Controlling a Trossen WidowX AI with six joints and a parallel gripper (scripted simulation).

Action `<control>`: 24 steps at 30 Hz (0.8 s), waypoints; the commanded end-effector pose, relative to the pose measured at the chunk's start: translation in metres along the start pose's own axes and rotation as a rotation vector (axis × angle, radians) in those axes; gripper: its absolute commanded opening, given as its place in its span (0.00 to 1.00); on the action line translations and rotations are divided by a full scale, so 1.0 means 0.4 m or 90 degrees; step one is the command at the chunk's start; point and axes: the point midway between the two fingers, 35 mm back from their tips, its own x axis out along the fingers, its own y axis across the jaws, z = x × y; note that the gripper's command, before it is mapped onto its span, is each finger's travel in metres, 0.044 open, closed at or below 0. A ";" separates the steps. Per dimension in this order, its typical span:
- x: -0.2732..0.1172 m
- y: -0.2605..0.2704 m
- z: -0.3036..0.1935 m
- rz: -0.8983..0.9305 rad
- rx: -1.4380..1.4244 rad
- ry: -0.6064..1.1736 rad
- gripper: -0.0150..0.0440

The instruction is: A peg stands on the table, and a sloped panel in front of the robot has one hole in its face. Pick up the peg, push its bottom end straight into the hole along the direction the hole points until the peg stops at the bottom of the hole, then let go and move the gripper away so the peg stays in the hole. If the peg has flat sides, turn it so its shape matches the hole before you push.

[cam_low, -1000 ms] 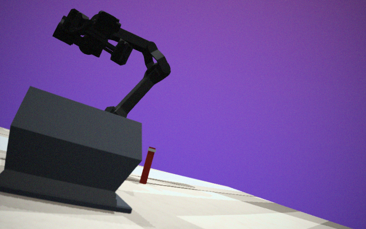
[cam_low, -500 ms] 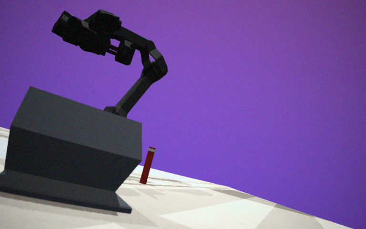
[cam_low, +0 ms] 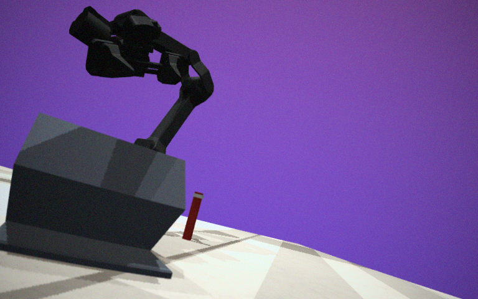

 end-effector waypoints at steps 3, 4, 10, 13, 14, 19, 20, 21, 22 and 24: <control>0.030 0.003 -0.018 0.017 0.051 0.055 1.00; 0.035 0.004 -0.021 0.019 0.060 0.064 1.00; 0.065 0.011 -0.041 0.028 0.108 0.123 1.00; 0.079 0.015 -0.051 0.030 0.132 0.152 1.00; 0.084 0.016 -0.054 0.030 0.139 0.162 1.00; 0.107 0.023 -0.071 0.028 0.175 0.210 1.00; 0.111 0.025 -0.074 0.027 0.182 0.220 1.00; 0.115 0.026 -0.077 0.026 0.188 0.230 1.00; 0.120 0.027 -0.080 0.024 0.195 0.239 1.00; 0.128 0.030 -0.087 0.020 0.208 0.258 1.00</control>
